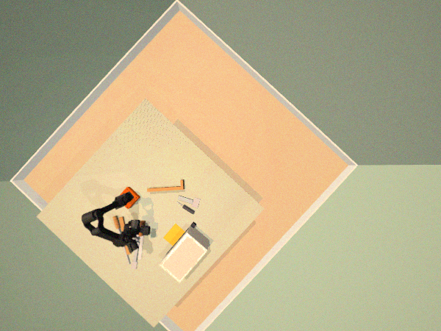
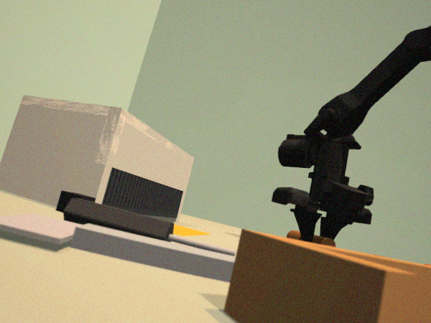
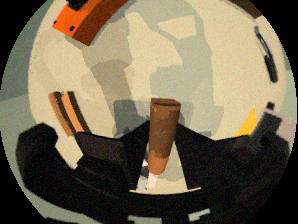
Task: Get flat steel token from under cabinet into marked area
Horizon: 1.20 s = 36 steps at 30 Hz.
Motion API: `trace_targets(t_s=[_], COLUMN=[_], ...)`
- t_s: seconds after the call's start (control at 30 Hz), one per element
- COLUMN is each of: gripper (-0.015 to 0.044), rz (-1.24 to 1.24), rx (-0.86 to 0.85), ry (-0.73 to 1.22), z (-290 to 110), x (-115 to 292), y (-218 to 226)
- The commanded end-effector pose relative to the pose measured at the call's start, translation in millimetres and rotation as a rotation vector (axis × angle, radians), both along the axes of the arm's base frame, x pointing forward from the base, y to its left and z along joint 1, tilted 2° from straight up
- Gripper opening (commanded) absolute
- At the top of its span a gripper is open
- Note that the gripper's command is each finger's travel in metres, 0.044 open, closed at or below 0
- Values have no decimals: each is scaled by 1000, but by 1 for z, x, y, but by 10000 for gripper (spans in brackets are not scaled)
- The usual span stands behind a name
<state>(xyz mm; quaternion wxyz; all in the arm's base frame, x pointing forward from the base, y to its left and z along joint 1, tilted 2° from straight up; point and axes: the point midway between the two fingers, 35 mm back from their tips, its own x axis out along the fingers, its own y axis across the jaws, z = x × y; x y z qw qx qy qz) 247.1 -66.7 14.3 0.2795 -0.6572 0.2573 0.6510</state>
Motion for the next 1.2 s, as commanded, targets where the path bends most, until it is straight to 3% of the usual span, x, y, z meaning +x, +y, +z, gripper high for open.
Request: trace_targets(t_s=[0.0,1.17], gripper=[0,0], rz=[-47,136], rx=[-7,-11], ry=[3,-1], z=[1,1], x=[0,0], y=[-2,-9])
